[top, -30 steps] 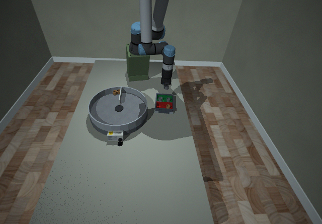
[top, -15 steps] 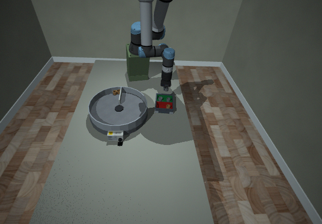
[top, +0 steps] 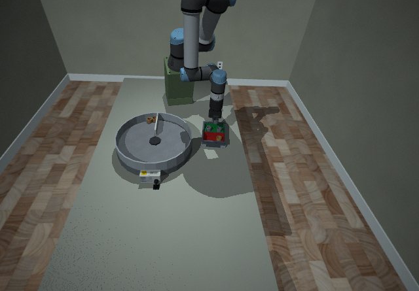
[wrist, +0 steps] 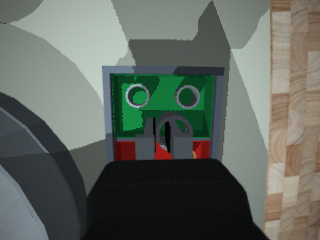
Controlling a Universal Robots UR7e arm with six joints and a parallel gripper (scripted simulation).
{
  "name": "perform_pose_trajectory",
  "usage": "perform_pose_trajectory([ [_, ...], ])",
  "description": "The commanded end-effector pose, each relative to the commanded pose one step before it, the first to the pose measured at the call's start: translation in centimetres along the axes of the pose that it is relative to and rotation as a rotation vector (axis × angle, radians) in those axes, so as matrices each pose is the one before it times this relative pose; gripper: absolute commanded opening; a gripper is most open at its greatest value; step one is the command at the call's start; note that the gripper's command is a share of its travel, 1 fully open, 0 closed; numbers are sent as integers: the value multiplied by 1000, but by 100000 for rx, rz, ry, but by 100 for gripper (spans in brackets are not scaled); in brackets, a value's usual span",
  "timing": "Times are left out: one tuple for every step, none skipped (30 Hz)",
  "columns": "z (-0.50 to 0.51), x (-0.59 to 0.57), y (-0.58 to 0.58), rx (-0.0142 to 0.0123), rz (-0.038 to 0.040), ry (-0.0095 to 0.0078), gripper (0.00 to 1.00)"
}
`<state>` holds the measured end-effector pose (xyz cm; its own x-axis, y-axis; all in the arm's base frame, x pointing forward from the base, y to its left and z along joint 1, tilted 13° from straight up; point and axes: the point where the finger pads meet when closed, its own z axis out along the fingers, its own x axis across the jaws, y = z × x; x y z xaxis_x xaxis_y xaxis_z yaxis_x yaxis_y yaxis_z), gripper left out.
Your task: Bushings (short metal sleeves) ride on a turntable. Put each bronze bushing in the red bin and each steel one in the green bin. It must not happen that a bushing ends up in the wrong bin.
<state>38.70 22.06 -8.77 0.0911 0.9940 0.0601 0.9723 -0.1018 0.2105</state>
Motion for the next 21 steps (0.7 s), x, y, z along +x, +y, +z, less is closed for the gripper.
perform_pose_trajectory([
  [1181,49,91,-255,-3,95,0],
  [505,0,0,0,2,0,0],
  [0,0,0,0,0,0,0],
  [0,0,0,0,0,0,0],
  [0,0,0,0,0,0,0],
  [505,0,0,0,2,0,0],
  [505,0,0,0,2,0,0],
  [505,0,0,0,2,0,0],
  [505,0,0,0,2,0,0],
  [505,0,0,0,2,0,0],
  [0,0,0,0,0,0,0],
  [0,0,0,0,0,0,0],
  [0,0,0,0,0,0,0],
  [0,0,0,0,0,0,0],
  [0,0,0,0,0,0,0],
  [0,0,0,0,0,0,0],
  [0,0,0,0,0,0,0],
  [0,0,0,0,0,0,0],
  [0,0,0,0,0,0,0],
  [0,0,0,0,0,0,0],
  [0,0,0,0,0,0,0],
])
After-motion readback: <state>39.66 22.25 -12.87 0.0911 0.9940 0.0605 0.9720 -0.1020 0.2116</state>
